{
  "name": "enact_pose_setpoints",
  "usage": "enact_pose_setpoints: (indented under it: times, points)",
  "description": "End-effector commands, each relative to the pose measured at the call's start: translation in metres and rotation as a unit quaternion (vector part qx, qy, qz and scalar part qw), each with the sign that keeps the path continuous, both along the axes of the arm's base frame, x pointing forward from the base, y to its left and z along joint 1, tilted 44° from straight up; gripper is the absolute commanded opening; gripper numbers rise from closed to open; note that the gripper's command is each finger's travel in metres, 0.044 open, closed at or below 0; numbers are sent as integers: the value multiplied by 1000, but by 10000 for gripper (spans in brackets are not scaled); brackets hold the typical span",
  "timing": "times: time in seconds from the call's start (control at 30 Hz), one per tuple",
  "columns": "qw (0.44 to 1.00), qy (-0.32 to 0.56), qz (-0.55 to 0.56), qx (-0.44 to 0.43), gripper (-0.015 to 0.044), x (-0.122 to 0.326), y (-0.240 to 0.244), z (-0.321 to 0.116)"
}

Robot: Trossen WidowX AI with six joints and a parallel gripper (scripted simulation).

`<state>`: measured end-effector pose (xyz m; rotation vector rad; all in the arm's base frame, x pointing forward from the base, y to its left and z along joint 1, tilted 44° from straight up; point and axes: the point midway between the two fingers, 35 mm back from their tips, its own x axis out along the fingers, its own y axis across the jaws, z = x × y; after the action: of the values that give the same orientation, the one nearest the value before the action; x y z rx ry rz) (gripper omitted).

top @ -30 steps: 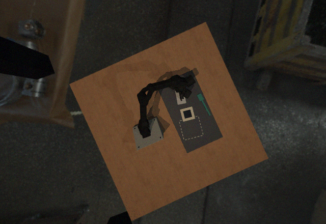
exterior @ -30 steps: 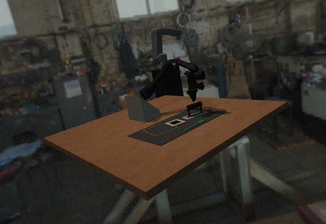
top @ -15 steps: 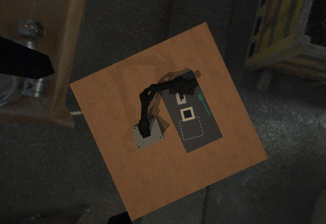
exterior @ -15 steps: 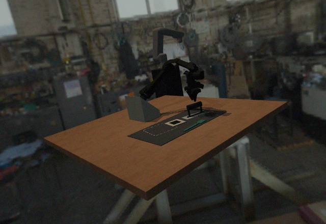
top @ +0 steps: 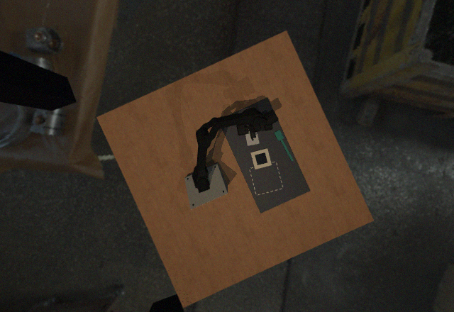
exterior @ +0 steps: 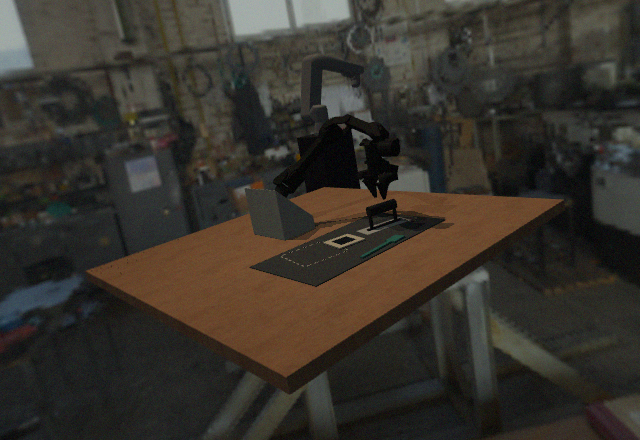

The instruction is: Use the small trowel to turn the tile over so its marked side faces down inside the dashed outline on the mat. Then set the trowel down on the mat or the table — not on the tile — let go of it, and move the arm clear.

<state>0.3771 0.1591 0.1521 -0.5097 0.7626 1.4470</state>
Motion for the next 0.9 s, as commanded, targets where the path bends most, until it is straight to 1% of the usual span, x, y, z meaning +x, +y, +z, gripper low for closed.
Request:
enact_pose_setpoints:
  times: [0.0, 0.87]
  points:
    - [1000, -5, 5, 3, 270, 1, 4, -3]
    - [1000, -5, 4, 4, 270, -1, 31, -31]
